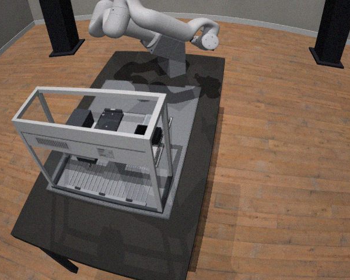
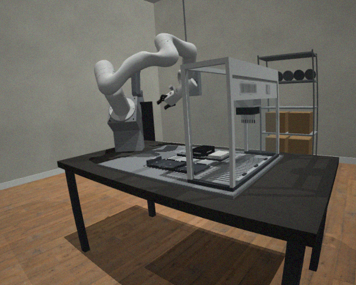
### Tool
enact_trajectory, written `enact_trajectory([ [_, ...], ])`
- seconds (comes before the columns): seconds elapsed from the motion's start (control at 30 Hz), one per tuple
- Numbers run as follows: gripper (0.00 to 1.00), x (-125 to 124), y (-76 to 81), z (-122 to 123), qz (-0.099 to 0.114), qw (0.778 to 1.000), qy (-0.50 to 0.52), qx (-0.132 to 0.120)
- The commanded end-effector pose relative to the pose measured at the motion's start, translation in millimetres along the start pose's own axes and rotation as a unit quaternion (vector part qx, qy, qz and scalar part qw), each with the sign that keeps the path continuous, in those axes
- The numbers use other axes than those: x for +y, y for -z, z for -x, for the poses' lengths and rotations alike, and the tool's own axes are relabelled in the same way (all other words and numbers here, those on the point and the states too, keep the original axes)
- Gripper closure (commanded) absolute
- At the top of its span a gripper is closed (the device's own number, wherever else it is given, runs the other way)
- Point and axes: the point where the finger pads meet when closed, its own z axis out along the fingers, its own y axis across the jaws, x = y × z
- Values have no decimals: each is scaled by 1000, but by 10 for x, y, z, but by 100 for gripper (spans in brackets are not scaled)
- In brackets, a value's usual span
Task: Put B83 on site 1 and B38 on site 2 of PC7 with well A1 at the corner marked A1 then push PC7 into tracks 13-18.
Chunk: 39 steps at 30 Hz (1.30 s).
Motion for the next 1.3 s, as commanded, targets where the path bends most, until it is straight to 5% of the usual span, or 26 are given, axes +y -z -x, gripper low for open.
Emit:
enact_trajectory([
  [0.0,0,-26,67,151,5,1000,-16,-12],
  [0.27,0,-78,163,447,22,996,-70,-50],
  [0.8,0,-164,333,956,47,987,-126,-86],
  [1.27,0,-243,504,1446,94,965,-205,-131],
])
